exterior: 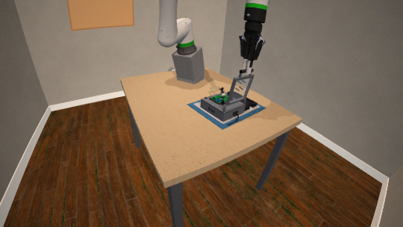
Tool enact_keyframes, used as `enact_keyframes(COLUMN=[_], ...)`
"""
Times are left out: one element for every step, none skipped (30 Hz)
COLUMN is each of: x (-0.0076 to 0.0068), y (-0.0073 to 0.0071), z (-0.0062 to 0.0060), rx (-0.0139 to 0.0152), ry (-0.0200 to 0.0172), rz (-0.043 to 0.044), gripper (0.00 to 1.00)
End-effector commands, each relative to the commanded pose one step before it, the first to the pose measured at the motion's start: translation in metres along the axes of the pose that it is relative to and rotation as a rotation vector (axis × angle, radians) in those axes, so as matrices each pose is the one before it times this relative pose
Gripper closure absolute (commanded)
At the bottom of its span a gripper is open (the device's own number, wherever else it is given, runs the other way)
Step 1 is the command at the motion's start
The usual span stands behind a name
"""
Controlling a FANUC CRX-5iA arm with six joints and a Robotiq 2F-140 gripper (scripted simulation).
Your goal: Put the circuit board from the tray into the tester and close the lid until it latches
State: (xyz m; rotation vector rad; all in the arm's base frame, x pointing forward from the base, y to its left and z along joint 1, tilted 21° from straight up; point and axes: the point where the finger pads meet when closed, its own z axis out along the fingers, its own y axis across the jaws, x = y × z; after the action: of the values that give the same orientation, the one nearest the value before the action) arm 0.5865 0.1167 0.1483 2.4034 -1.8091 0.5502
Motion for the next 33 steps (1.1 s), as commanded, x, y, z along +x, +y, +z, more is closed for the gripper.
enact_keyframes(x=[-0.00006,0.00000,0.00000,0.00000,0.00000,0.00000,0.00000,0.00000,0.00000,0.00000,0.00000,0.00000,0.00000,0.00000,0.00000,0.00001,0.00000,-0.00001,0.00000,0.00000,0.00000,0.00000,0.00000,0.00000,0.00000,0.00000,0.00000,0.00000,0.00000,0.00001,0.00001,0.00000,-0.00001], y=[0.00297,0.00081,0.00083,0.00085,0.00087,0.00089,0.00091,0.00093,0.00095,0.00097,0.00000,0.00000,0.00099,0.00102,0.00104,0.00106,0.00106,0.00108,0.00110,0.00112,0.00114,0.00116,0.00118,0.00120,0.00122,0.00124,0.00126,0.00000,0.00000,0.00128,0.00130,0.00130,0.00132], z=[-0.00028,-0.00012,-0.00012,-0.00012,-0.00012,-0.00012,-0.00013,-0.00013,-0.00013,-0.00013,0.00000,0.00000,-0.00013,-0.00013,-0.00013,-0.00013,-0.00009,-0.00007,-0.00007,-0.00007,-0.00007,-0.00007,-0.00007,-0.00006,-0.00006,-0.00006,-0.00005,0.00000,0.00000,-0.00005,-0.00005,0.00001,0.00002], rx=[-0.00106,0.00000,0.00000,0.00000,0.00000,0.00000,0.00000,0.00000,0.00000,0.00000,0.00000,0.00000,0.00000,0.00000,0.00000,0.00000,0.00000,0.00000,0.00000,0.00000,0.00000,0.00000,0.00000,0.00000,0.00000,0.00000,0.00000,0.00000,0.00000,0.00000,0.00000,0.00000,0.00000], ry=[0.00007,0.00000,0.00000,0.00000,0.00000,0.00000,0.00000,0.00000,0.00000,0.00000,0.00000,0.00000,0.00000,0.00000,0.00000,0.00000,0.00000,0.00000,0.00000,0.00000,0.00000,0.00000,0.00000,0.00000,0.00000,0.00000,0.00000,0.00000,0.00000,0.00000,0.00000,0.00000,0.00000], rz=[0.00012,0.00000,0.00000,0.00000,0.00000,0.00000,0.00000,0.00000,0.00000,0.00000,0.00000,0.00000,0.00000,0.00000,0.00000,0.00000,0.00000,0.00000,0.00000,0.00000,0.00000,0.00000,0.00000,0.00000,0.00000,0.00000,0.00000,0.00000,0.00000,0.00000,0.00000,0.00000,0.00000], gripper=[1.00,1.00,1.00,1.00,1.00,1.00,1.00,1.00,1.00,1.00,1.00,1.00,1.00,1.00,1.00,1.00,1.00,1.00,1.00,1.00,1.00,1.00,1.00,1.00,1.00,1.00,1.00,1.00,1.00,1.00,1.00,1.00,1.00])
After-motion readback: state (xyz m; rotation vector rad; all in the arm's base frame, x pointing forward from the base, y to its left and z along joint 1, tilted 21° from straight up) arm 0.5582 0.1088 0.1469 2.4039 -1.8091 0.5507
